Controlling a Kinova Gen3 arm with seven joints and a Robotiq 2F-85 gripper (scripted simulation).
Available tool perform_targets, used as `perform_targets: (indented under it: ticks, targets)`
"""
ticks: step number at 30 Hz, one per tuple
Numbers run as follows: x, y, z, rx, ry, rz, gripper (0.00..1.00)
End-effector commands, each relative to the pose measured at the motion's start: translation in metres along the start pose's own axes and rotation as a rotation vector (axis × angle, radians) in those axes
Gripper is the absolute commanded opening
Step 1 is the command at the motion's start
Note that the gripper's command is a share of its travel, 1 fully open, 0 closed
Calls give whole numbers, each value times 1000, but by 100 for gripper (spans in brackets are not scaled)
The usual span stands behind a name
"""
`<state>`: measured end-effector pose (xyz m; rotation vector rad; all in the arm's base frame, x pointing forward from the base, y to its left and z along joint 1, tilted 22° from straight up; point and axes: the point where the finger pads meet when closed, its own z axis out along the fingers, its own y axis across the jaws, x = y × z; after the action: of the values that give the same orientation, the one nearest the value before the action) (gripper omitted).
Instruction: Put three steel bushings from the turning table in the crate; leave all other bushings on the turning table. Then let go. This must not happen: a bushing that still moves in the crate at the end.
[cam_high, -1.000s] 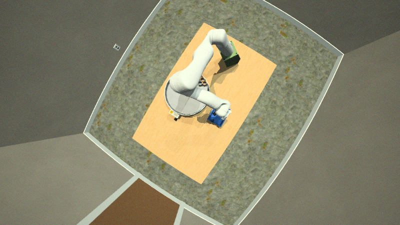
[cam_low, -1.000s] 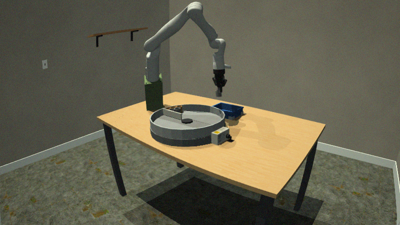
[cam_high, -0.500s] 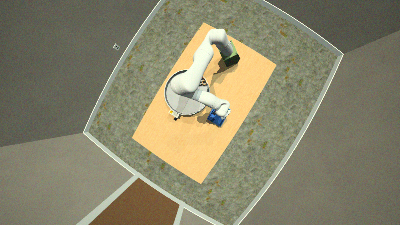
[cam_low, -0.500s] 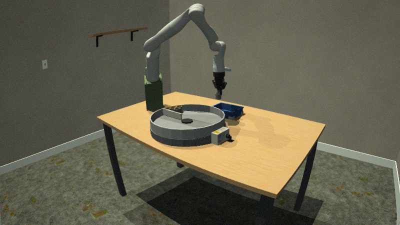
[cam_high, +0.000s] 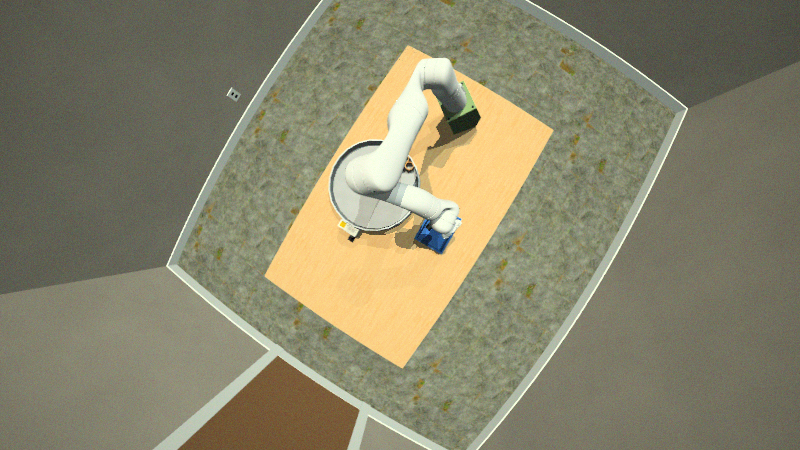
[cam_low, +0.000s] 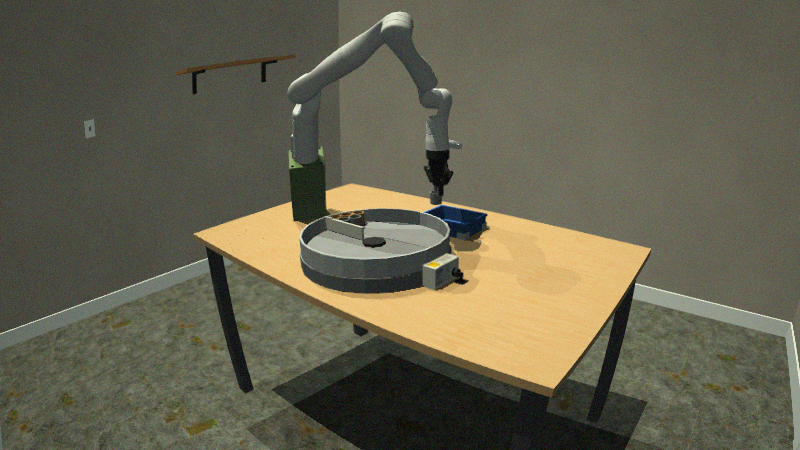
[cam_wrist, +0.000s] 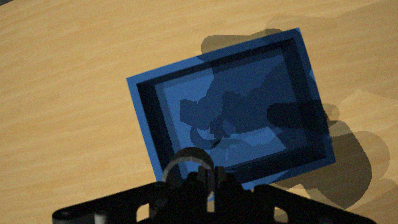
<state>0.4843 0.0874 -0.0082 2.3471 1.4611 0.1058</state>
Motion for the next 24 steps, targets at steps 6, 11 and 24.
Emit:
perform_targets:
  ticks: [6, 11, 24]
  targets:
    - [0, -1, 24, 2, -1, -1, 0]
    - [0, -1, 24, 2, -1, -1, 0]
    - [0, -1, 33, 1, -1, -1, 0]
